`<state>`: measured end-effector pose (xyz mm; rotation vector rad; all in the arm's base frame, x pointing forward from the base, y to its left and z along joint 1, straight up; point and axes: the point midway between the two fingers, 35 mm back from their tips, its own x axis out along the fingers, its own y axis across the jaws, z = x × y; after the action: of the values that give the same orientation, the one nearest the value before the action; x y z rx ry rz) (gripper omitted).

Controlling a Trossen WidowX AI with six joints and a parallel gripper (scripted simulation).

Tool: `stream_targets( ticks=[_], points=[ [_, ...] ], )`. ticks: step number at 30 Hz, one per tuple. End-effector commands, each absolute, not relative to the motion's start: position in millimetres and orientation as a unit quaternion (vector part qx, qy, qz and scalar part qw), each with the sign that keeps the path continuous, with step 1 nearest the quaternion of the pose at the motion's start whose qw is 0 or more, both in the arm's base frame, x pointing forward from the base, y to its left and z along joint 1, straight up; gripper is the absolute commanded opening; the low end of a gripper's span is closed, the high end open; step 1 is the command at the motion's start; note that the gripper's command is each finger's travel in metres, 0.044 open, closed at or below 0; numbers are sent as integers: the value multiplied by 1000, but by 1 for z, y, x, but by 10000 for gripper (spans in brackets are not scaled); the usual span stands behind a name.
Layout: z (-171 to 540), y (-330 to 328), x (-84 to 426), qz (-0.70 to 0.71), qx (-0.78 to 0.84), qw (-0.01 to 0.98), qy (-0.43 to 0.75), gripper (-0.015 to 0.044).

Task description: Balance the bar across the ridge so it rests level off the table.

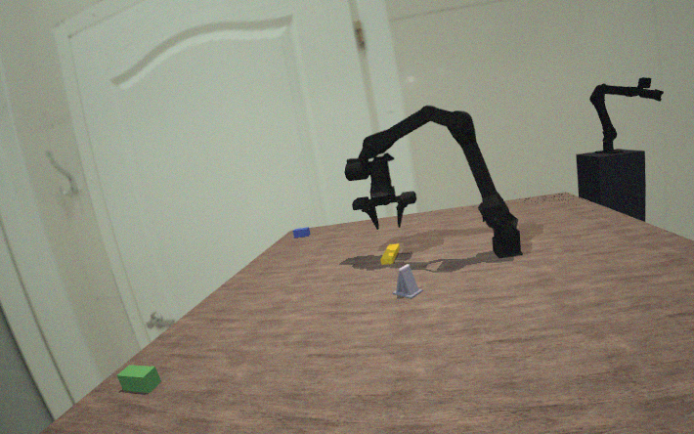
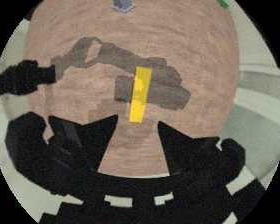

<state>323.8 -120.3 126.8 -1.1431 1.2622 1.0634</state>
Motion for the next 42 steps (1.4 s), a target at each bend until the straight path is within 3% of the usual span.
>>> stream_targets(
  ticks=[1, 10, 42],
  points=[
    [121, -124, 324, 457, -480, 536, 524, 315],
    [78, -124, 325, 457, -480, 535, 524, 315],
    [51, -125, 326, 457, -480, 535, 524, 315]
  ],
)
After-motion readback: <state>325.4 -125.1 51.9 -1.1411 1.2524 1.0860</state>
